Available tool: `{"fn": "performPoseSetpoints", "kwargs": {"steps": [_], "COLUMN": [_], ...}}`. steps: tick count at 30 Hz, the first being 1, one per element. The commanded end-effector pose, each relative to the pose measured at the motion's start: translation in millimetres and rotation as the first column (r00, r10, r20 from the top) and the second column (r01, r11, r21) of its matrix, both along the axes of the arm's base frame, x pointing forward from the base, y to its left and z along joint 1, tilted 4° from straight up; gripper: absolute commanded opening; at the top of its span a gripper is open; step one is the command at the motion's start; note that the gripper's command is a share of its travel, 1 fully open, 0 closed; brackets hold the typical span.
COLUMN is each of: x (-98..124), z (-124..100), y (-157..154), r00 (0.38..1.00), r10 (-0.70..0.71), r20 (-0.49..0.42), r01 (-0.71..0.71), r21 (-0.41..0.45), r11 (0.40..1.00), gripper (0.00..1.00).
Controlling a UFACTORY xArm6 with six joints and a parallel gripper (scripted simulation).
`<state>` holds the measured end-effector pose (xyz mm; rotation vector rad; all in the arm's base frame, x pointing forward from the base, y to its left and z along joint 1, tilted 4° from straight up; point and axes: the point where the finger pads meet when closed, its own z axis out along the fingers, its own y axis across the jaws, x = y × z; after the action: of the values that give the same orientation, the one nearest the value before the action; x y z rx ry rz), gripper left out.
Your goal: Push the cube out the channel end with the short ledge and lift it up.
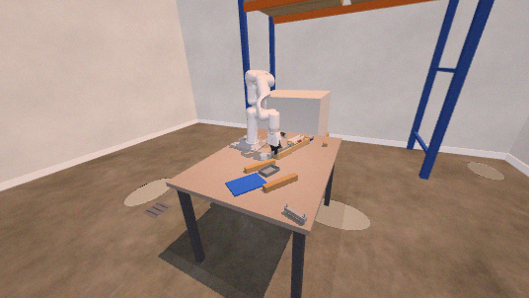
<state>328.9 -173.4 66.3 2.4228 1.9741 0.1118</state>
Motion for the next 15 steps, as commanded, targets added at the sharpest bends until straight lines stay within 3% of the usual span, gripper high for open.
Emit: {"fn": "performPoseSetpoints", "kwargs": {"steps": [1,15], "x": [1.7,6.8], "z": [1.4,2.5], "y": [1.6,25.4], "r00": [1.000,1.000], "r10": [0.000,0.000], "r20": [0.003,0.003], "r01": [0.000,0.000], "r21": [-0.002,-0.002], "r11": [1.000,1.000], "gripper": [0.00,0.00]}}
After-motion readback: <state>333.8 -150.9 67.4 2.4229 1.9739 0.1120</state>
